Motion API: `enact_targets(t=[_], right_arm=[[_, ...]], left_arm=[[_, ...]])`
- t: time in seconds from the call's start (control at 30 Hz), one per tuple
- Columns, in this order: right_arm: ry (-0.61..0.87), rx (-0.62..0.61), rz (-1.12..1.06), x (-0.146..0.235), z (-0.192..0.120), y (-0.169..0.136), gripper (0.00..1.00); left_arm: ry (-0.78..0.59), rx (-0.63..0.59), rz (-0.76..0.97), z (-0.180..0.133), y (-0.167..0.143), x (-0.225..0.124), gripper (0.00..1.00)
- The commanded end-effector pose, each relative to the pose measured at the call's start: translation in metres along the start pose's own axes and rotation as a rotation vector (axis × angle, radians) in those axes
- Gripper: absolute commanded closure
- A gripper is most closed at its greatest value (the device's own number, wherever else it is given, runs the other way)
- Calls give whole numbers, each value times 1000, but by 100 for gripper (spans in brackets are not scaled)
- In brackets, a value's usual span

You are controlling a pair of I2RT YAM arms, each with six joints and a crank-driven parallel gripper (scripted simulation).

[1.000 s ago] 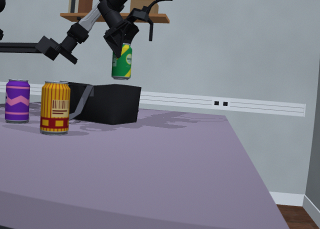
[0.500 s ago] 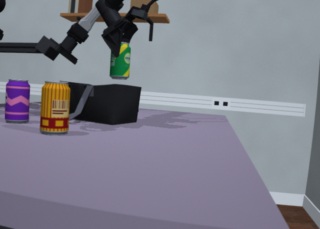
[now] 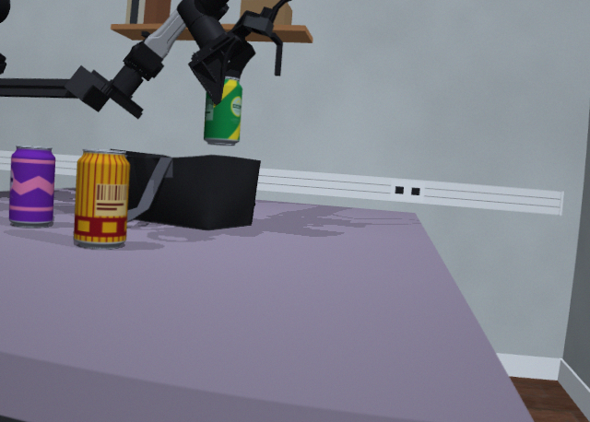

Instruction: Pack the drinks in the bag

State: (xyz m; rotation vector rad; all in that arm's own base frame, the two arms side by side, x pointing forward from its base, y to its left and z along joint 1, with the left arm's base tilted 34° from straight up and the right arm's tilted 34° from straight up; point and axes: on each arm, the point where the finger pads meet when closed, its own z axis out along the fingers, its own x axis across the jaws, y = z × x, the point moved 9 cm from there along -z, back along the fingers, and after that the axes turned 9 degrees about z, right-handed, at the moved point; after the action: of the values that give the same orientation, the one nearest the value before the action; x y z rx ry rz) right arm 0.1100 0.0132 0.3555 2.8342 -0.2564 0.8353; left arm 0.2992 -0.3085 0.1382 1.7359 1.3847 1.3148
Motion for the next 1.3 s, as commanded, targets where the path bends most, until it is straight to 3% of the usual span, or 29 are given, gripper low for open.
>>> enact_targets(t=[0.0, 0.17, 0.23, 0.37, 0.4, 0.5, 0.57, 0.73, 0.8, 0.97, 1.03, 1.27], right_arm=[[37, -2, -2, 0, -5, 1, 0], [37, -2, -2, 0, -5, 1, 0], [37, -2, -2, 0, -5, 1, 0], [37, -2, -2, 0, -5, 1, 0], [37, -2, -2, 0, -5, 1, 0], [37, -2, -2, 0, -5, 1, 0], [37, -2, -2, 0, -5, 1, 0], [37, -2, -2, 0, -5, 1, 0], [37, -2, -2, 0, -5, 1, 0], [37, -2, -2, 0, -5, 1, 0], [37, -2, -2, 0, -5, 1, 0], [37, -2, -2, 0, -5, 1, 0]], left_arm=[[-3, -58, -72, -10, 24, 9, 26], [-12, -76, -96, -13, 36, 7, 26], [-6, -55, -64, -11, 19, 8, 26], [-9, -75, -97, -12, 34, 7, 26], [-1, -55, -74, -3, 20, 10, 26], [-10, -65, -80, -3, 22, 6, 26], [-17, -26, -15, 7, -7, -8, 26], [1, -49, -64, 7, 13, 3, 26], [-13, -30, -7, 10, -13, -11, 26], [-5, -60, -64, 16, 7, -4, 26], [-15, -31, -22, 20, -14, -7, 26], [-15, -58, -52, 17, -1, -7, 26]])
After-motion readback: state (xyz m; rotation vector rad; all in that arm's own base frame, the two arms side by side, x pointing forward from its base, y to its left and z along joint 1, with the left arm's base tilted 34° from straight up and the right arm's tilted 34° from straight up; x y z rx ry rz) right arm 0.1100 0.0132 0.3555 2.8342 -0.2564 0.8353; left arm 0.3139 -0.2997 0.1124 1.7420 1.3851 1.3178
